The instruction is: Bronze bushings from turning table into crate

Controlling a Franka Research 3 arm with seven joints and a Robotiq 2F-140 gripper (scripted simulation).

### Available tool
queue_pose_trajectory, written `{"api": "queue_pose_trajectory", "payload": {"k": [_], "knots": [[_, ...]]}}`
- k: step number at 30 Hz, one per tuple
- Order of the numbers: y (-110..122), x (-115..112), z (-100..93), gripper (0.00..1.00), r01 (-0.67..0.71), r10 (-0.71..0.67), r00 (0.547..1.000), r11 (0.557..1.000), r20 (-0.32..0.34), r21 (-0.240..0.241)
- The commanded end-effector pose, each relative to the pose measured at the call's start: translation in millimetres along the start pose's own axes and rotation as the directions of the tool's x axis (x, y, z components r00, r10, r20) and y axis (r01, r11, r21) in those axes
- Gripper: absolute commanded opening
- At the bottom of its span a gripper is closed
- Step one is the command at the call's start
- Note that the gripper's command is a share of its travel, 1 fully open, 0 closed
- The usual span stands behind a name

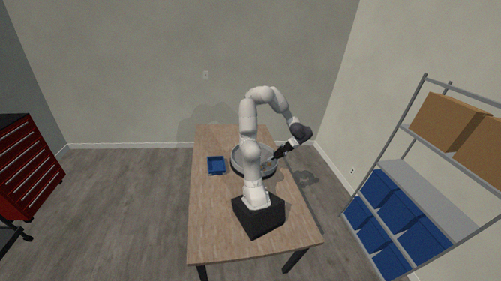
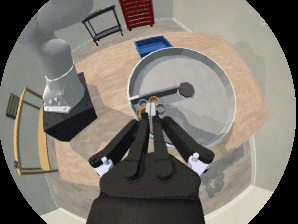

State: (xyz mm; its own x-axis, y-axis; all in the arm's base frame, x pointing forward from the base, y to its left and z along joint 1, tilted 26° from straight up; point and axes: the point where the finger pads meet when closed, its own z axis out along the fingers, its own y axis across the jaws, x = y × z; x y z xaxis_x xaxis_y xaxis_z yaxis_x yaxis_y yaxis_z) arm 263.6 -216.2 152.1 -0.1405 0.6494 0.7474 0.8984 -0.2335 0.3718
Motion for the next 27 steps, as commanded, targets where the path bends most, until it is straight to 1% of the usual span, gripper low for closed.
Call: {"api": "queue_pose_trajectory", "payload": {"k": [1, 27], "knots": [[-0.8, 0.8, -1.8, 0.00, -0.006, 0.006, 1.000, 1.000, 0.000, 0.000], [-0.6, 2.5, -0.3, 0.00, -0.006, 0.006, 1.000, 1.000, 0.000, 0.000]]}}
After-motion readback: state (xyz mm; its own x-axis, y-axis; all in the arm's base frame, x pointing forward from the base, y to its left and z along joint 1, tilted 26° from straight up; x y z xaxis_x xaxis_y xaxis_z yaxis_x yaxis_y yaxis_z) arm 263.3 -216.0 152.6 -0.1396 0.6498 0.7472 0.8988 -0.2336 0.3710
